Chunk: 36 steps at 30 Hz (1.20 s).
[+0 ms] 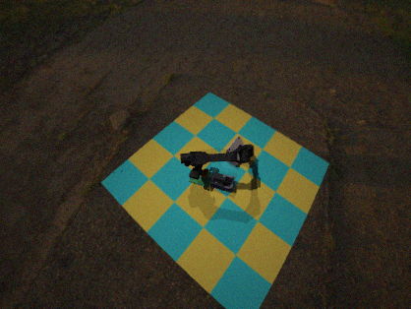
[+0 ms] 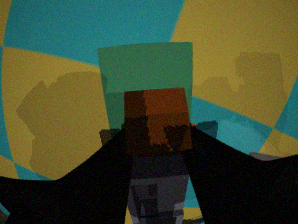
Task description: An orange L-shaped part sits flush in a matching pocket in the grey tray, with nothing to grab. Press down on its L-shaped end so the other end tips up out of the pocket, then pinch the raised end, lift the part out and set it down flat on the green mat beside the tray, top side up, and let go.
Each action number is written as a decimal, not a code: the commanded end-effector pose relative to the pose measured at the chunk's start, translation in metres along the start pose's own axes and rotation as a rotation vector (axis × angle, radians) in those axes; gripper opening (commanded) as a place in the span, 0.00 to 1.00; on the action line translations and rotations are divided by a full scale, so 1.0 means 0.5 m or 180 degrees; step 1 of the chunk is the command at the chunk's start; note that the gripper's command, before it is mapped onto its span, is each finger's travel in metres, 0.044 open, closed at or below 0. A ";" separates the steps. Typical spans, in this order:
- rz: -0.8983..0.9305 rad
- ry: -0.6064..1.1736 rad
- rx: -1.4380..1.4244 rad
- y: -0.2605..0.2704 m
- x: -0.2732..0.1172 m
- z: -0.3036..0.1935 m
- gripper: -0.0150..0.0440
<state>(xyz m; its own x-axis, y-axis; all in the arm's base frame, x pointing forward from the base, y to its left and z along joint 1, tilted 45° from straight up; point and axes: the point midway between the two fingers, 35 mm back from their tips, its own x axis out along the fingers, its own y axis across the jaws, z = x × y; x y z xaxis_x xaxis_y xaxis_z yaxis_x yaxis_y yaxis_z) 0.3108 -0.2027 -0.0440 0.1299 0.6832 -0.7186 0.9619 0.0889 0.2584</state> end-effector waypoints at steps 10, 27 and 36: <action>0.0024 0.0001 0.0009 0.001 0.039 -0.003 0.25; 0.0026 0.0004 0.0008 0.001 0.080 -0.004 0.25; 0.0005 -0.0002 -0.0010 0.002 0.079 -0.003 0.57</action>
<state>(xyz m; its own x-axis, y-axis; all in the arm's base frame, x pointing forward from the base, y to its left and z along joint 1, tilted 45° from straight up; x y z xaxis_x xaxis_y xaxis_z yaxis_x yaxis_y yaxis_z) 0.3165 -0.1743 -0.0714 0.1314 0.6831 -0.7184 0.9612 0.0896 0.2610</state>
